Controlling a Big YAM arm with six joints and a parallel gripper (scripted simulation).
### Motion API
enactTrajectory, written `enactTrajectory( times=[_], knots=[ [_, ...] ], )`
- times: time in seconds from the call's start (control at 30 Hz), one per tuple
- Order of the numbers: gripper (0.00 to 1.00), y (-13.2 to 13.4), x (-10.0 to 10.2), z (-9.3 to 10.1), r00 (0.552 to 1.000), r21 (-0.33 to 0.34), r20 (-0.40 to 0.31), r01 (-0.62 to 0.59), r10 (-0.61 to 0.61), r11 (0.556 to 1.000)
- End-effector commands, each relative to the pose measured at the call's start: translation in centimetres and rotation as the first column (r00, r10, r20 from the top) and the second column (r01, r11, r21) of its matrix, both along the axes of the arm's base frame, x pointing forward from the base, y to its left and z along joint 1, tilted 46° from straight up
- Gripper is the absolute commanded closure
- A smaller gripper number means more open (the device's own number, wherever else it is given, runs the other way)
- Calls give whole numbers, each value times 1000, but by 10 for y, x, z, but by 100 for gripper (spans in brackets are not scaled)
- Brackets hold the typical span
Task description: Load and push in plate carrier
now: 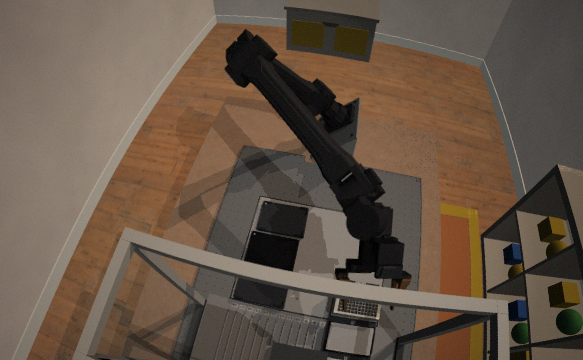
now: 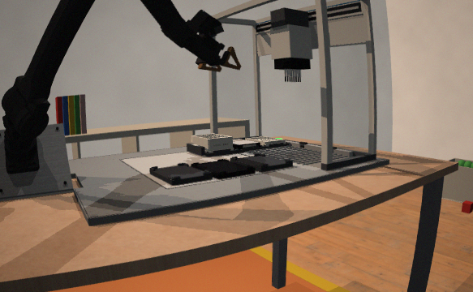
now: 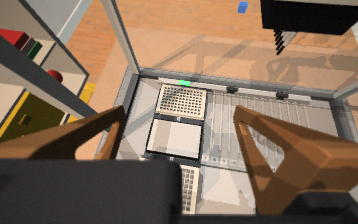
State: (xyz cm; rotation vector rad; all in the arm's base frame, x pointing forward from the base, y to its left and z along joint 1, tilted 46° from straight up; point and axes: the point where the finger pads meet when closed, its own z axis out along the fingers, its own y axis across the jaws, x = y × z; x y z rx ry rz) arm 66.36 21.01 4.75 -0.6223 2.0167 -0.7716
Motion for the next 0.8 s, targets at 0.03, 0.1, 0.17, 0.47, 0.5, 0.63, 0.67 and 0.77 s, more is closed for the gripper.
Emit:
enactTrajectory(
  times=[0.03, 0.1, 0.17, 0.47, 0.5, 0.63, 0.67, 0.77],
  knots=[
    [0, 29, -18, 23, 998, 38, 52, -33, 31, 999],
    [0, 29, -26, 22, 998, 38, 51, -33, 31, 999],
    [0, 29, -34, 21, 998, 38, 51, -33, 31, 999],
    [0, 30, -62, 18, 998, 39, 50, -31, 29, 999],
    [0, 30, -66, 18, 998, 39, 49, -31, 29, 999],
    [0, 30, -82, 16, 998, 40, 48, -31, 29, 999],
    [0, 30, -86, 15, 998, 40, 48, -30, 29, 999],
    [0, 30, -98, 14, 998, 40, 48, -30, 28, 999]
  ],
)
